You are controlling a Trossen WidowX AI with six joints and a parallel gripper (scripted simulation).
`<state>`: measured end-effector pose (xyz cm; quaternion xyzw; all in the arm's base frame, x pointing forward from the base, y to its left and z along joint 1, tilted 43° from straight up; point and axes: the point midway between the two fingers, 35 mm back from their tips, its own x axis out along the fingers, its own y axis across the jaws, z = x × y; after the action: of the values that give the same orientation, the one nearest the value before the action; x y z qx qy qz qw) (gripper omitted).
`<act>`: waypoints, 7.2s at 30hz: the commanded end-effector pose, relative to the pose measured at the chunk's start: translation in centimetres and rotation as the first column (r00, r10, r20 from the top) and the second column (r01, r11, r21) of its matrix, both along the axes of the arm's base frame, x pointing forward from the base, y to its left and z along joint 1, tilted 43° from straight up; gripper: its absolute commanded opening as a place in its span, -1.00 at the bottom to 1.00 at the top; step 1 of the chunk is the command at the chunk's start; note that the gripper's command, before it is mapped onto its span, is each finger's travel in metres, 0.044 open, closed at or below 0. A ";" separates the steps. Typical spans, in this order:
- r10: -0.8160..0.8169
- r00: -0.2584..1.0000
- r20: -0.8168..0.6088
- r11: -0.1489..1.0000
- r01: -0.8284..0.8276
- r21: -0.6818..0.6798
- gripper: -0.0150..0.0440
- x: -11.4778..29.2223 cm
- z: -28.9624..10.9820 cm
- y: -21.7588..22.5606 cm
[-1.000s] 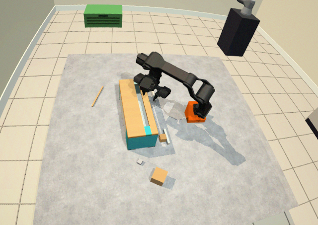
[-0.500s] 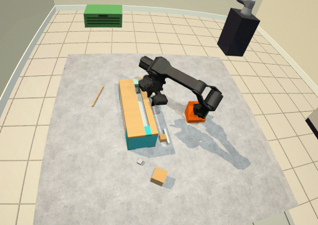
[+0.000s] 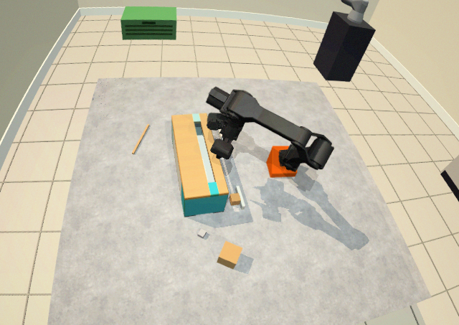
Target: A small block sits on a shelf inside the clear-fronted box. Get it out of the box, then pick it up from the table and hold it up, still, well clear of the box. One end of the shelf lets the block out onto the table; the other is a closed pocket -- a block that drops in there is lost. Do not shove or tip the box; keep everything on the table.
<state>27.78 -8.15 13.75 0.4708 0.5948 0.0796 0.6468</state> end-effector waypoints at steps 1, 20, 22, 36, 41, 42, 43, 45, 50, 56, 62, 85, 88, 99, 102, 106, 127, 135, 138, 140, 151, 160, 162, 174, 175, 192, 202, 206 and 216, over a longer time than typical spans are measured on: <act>-0.455 0.778 -0.433 0.836 0.541 0.094 0.47 -1.2 2.6 2.9; -0.533 0.137 -0.835 0.364 0.928 -0.080 0.47 -2.8 4.3 5.5; -0.509 0.067 -0.858 0.311 0.944 -0.111 0.47 -3.1 4.5 5.8; -0.182 -0.404 -0.896 -0.027 0.913 -0.406 0.47 -4.3 5.4 7.5; -0.018 -0.529 -0.849 -0.109 0.845 -0.524 0.47 -4.8 5.6 8.1; 0.018 -0.552 -0.834 -0.123 0.826 -0.550 0.47 -4.8 5.6 8.1; 0.053 -0.573 -0.818 -0.135 0.807 -0.575 0.47 -4.9 5.7 8.2; 0.086 -0.591 -0.802 -0.145 0.789 -0.597 0.47 -4.9 5.7 8.2; 0.086 -0.591 -0.802 -0.145 0.789 -0.597 0.47 -4.9 5.7 8.2; 0.086 -0.591 -0.802 -0.145 0.789 -0.597 0.47 -4.9 5.7 8.2; 0.086 -0.591 -0.802 -0.145 0.789 -0.597 0.47 -4.9 5.7 8.2; -0.495 0.804 -0.330 0.824 0.555 0.116 0.47 -4.5 2.7 10.4; -0.423 0.880 -0.214 0.887 0.451 0.101 0.47 -4.5 2.5 10.6; -0.021 0.980 0.200 0.997 0.036 -0.075 0.47 -4.4 1.7 11.6; 0.111 0.949 0.294 0.986 -0.069 -0.150 0.47 -4.4 1.5 11.9; 0.290 0.870 0.399 0.944 -0.191 -0.268 0.47 -4.3 1.2 12.4; 0.912 0.022 0.409 0.391 -0.345 -0.853 0.47 -4.4 0.1 13.9; 0.921 -0.336 0.197 0.139 -0.188 -0.972 0.47 -4.4 -0.5 14.5; 0.892 -0.442 0.096 0.056 -0.103 -0.993 0.47 -4.4 -0.7 14.5; 0.863 -0.504 0.025 0.005 -0.041 -0.999 0.47 -4.4 -0.8 14.4; 0.585 -0.711 -0.390 -0.182 0.353 -0.918 0.47 -4.1 -1.2 14.4; 0.266 -0.678 -0.685 -0.186 0.661 -0.727 0.47 -3.8 -1.1 14.5; 0.190 -0.646 -0.740 -0.172 0.720 -0.673 0.47 -3.7 -1.1 14.6; 0.088 -0.588 -0.804 -0.144 0.791 -0.595 0.47 -3.7 -1.1 14.6; 0.088 -0.588 -0.804 -0.144 0.791 -0.595 0.47 -3.7 -1.1 14.6; 0.086 -0.591 -0.802 -0.146 0.789 -0.597 0.47 -3.6 -1.8 15.1; 0.083 -0.592 -0.801 -0.146 0.788 -0.598 0.47 -3.4 -3.0 16.2; 0.083 -0.592 -0.802 -0.146 0.788 -0.598 0.47 -3.4 -3.4 16.7; 0.085 -0.590 -0.803 -0.145 0.790 -0.596 0.47 -3.5 -4.5 17.8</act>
<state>24.36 9.33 9.80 0.8041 0.2069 -0.4687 -0.3017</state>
